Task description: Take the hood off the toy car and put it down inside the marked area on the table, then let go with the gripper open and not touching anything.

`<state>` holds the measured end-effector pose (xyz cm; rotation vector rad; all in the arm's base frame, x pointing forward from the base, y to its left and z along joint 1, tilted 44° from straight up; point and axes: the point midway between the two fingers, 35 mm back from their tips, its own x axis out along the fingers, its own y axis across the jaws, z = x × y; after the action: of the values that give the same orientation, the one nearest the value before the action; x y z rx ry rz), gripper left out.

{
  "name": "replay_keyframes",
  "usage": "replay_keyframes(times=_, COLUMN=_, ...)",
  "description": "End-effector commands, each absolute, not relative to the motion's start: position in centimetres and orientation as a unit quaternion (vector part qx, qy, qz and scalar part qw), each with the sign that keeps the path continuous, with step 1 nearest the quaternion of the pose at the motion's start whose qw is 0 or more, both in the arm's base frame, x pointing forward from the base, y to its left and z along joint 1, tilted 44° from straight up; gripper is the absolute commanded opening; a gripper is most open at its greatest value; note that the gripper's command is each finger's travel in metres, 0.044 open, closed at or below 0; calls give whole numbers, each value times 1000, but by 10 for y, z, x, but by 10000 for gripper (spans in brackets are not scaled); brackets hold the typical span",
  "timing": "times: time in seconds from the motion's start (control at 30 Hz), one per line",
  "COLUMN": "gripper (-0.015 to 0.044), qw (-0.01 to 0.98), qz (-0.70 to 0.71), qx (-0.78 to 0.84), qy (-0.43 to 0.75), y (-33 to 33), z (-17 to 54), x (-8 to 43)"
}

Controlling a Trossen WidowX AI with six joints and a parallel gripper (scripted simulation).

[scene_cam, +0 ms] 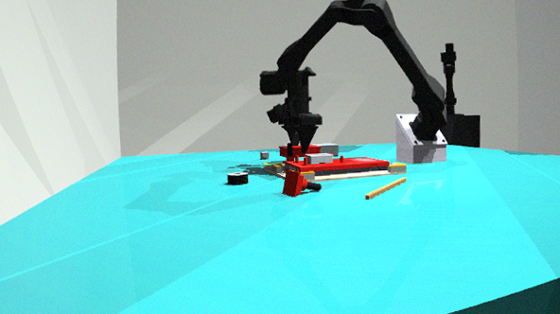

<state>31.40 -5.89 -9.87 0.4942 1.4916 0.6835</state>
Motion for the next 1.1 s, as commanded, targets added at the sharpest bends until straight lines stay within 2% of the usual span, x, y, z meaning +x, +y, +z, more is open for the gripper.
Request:
replay_keyframes(times=0.0, gripper=0, qw=653, qz=301, qx=221, qy=658, y=-57, z=-101, x=313)
replay_keyframes(times=1.07, gripper=0, qw=653, qz=301, qx=222, qy=658, y=-46, z=-112, x=312)
